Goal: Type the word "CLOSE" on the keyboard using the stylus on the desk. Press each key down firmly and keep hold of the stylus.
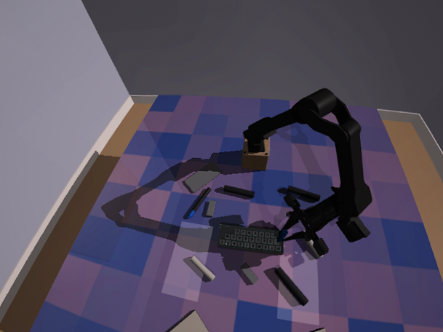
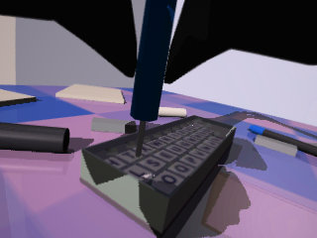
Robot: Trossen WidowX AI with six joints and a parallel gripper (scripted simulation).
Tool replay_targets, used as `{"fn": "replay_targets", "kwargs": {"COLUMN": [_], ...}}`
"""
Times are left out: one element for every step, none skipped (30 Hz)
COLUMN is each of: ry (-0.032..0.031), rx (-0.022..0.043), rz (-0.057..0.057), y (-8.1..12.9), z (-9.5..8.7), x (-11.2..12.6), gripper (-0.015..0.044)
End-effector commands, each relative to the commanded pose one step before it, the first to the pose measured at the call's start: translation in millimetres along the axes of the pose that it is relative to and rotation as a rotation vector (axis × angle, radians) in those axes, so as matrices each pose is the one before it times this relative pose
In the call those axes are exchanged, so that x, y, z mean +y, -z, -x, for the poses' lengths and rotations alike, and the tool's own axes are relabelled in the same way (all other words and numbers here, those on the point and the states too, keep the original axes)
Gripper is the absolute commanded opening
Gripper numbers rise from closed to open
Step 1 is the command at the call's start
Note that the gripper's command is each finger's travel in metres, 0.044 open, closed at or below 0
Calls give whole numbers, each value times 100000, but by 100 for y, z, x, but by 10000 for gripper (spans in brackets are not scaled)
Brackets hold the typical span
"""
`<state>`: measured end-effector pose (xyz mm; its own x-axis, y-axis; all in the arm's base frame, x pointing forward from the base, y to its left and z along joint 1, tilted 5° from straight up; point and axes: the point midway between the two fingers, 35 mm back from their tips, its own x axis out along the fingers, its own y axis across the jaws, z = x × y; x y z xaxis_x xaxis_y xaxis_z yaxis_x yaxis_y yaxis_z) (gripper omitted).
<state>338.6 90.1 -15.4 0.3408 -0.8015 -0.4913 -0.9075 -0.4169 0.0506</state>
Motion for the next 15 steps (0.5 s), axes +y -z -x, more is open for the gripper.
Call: {"fn": "replay_targets", "kwargs": {"ry": [-132,0,0,0,0,0,0,0,0,0,0,0,0,0,0], "rx": [496,0,0,0,0,0,0,0,0,0,0,0,0,0,0], "rz": [697,0,0,0,0,0,0,0,0,0,0,0,0,0,0], "y": [-197,-29,-37,-49,-51,-19,-30,-39,-18,-29,-39,-18,-29,-39,-18], "z": [-141,-17,-21,-28,-29,-11,-17,-22,-10,-17,-23,-11,-17,-22,-10], "x": [47,0,0,0,0,0,0,0,0,0,0,0,0,0,0], "gripper": [81,81,81,81,81,81,81,81,81,81,81,81,81,81,81]}}
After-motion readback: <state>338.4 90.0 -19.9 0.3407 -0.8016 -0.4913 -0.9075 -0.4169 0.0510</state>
